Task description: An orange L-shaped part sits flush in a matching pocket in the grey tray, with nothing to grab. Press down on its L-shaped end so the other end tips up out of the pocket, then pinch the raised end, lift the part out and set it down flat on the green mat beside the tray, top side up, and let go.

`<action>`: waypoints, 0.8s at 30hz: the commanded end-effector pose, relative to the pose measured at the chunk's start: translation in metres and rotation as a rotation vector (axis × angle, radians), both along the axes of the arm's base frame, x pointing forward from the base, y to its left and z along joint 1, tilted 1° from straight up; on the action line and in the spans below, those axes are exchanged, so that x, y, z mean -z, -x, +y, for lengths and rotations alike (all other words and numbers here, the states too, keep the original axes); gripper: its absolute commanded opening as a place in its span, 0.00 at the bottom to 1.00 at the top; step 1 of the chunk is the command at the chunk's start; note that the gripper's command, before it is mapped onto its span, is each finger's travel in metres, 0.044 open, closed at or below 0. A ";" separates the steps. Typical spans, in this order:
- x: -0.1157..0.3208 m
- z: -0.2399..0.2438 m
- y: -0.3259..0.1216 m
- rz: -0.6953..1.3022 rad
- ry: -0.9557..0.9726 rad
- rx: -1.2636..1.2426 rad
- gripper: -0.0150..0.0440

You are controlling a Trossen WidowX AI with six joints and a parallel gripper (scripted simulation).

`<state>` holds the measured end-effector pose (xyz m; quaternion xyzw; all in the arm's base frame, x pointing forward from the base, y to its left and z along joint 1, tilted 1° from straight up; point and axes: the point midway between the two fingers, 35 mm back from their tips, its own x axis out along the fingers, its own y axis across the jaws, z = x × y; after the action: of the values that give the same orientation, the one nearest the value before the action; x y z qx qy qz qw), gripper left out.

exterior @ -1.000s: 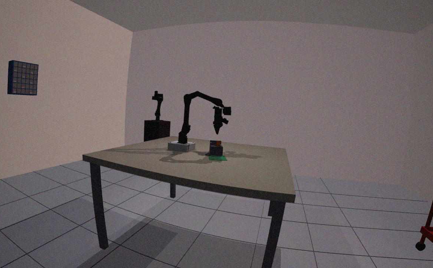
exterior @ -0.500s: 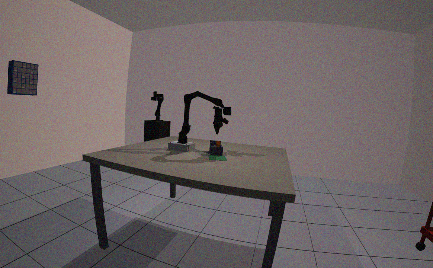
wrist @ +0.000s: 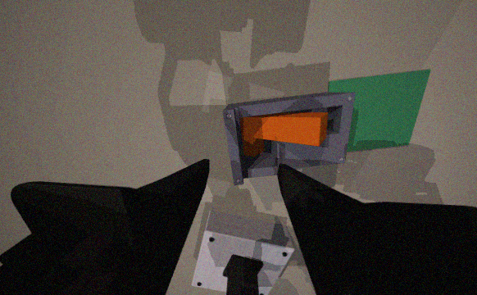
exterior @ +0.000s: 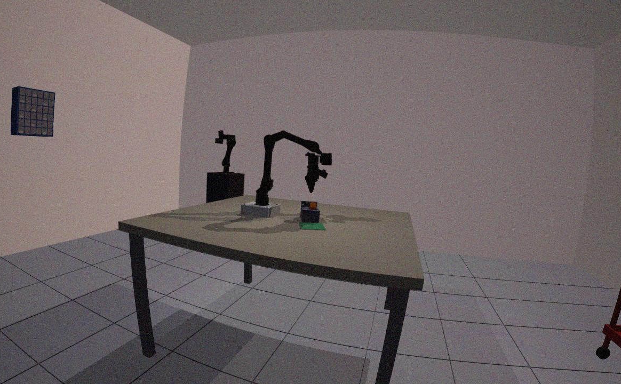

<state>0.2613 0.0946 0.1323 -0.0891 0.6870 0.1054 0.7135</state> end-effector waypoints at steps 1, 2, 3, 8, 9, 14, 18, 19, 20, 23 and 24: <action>0.000 -0.012 -0.010 0.013 -0.009 0.295 0.73; 0.000 -0.017 -0.014 0.016 -0.011 0.409 0.73; -0.001 -0.021 -0.017 0.020 -0.014 0.524 0.73; -0.002 -0.045 -0.031 0.037 -0.028 1.100 0.73; -0.002 -0.050 -0.034 0.040 -0.030 1.215 0.73; -0.002 -0.058 -0.037 0.044 -0.034 1.383 0.73; -0.002 -0.058 -0.037 0.044 -0.034 1.383 0.73; -0.002 -0.058 -0.037 0.044 -0.034 1.383 0.73; -0.001 -0.058 -0.038 0.044 -0.034 1.383 0.73; 0.007 -0.058 -0.038 0.044 -0.034 1.383 0.73; 0.012 -0.058 -0.038 0.044 -0.034 1.383 0.73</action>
<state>0.3000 0.0375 0.1326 0.3801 0.5964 -0.3527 0.6127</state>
